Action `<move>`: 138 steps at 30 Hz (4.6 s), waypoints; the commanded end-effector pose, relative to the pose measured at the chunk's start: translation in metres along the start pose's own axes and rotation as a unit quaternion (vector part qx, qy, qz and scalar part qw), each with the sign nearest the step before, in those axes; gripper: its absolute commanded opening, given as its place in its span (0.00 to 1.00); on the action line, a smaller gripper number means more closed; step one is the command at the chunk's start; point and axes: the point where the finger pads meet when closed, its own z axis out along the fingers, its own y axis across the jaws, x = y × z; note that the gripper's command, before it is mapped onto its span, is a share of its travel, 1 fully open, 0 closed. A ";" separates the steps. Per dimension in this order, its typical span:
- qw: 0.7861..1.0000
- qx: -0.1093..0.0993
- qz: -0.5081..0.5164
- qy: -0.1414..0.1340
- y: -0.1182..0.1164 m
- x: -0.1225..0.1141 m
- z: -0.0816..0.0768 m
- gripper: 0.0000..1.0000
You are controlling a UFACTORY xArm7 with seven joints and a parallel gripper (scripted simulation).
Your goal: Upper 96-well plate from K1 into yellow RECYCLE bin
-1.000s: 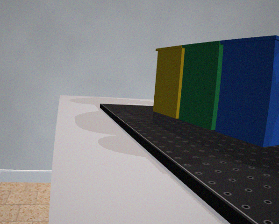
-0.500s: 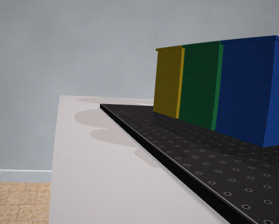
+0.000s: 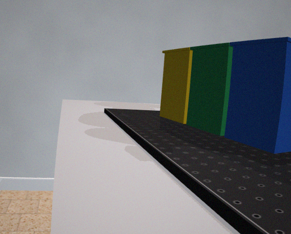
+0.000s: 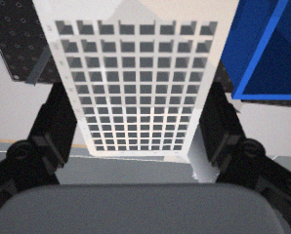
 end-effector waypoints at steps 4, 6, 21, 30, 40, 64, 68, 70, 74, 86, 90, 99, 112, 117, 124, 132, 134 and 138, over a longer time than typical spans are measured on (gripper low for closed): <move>1.000 0.002 0.000 0.002 0.023 0.002 -0.001 0.00; 1.000 0.002 0.000 0.002 0.029 0.003 -0.001 0.00; 1.000 0.001 0.000 0.002 0.073 0.006 0.000 0.00; 1.000 0.001 0.000 0.002 0.103 0.007 0.002 0.00; 1.000 0.001 0.000 0.002 0.129 0.009 0.002 0.00; 1.000 0.001 0.000 0.002 0.203 0.014 0.005 0.00; 1.000 0.001 0.000 0.002 0.216 0.014 0.006 0.00; 1.000 0.001 0.000 0.002 0.220 0.015 0.006 0.00; 1.000 0.001 0.000 0.002 0.230 0.015 0.006 0.00; 1.000 0.000 0.000 0.002 0.270 0.018 0.008 0.00; 1.000 0.000 0.000 0.002 0.276 0.018 0.008 0.00; 1.000 0.000 0.000 0.002 0.306 0.020 0.009 0.00; 1.000 0.000 0.000 0.002 0.343 0.022 0.010 0.00; 1.000 0.000 0.000 0.002 0.359 0.023 0.011 0.00; 1.000 0.000 0.000 0.002 0.376 0.024 0.011 0.00; 1.000 0.000 0.000 0.002 0.403 0.026 0.012 0.00; 1.000 0.000 0.000 0.002 0.409 0.026 0.012 0.00; 1.000 0.000 0.000 0.002 0.419 0.027 0.013 0.00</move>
